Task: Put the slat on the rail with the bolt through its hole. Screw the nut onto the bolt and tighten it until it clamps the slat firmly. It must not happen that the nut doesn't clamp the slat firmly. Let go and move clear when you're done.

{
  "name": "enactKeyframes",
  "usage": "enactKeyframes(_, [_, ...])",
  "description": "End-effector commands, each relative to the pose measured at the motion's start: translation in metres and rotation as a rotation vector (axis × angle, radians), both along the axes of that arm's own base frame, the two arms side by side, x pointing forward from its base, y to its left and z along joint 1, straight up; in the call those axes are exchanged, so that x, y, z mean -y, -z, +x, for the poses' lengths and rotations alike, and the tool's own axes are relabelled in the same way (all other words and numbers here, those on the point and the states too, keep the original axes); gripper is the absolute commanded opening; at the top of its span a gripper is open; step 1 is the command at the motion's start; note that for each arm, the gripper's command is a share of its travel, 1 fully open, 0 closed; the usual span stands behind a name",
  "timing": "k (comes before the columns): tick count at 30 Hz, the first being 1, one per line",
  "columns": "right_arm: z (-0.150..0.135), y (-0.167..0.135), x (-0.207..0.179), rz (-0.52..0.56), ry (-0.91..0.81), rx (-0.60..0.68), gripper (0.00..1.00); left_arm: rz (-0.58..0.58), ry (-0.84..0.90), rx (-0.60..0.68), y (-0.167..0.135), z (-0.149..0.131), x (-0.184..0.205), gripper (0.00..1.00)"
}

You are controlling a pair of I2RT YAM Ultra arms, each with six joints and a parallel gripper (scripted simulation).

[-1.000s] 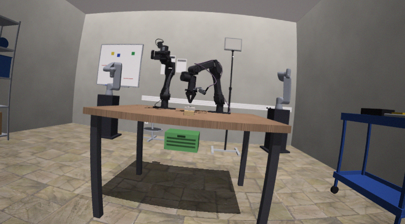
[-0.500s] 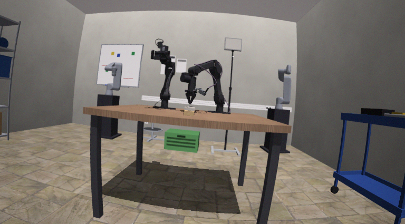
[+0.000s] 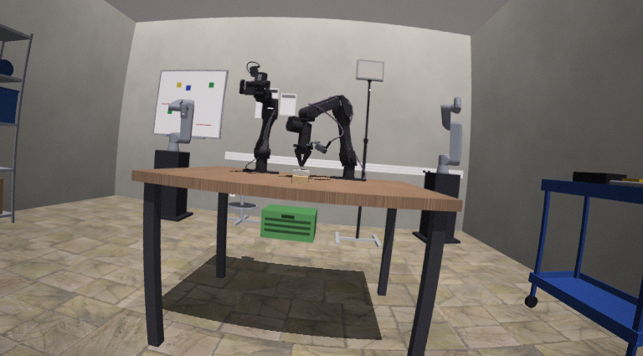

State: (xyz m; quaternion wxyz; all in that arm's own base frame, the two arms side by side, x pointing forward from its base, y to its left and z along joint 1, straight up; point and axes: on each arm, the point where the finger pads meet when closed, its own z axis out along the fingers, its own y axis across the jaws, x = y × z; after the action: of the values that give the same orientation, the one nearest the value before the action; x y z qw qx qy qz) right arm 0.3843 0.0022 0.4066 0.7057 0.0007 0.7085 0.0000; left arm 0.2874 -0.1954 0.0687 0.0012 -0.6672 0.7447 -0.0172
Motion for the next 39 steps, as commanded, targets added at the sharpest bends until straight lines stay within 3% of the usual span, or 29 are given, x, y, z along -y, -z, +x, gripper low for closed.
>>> enactKeyframes(1, [-0.004, -0.005, 0.001, -0.001, -0.001, 0.016, 1.00, 0.018, 0.000, -0.015, 0.010, -0.004, -0.003, 0.12])
enactKeyframes(39, [-0.004, -0.005, 0.001, -0.001, -0.001, 0.016, 1.00, 0.025, 0.005, -0.010, 0.022, -0.006, -0.004, 0.12])
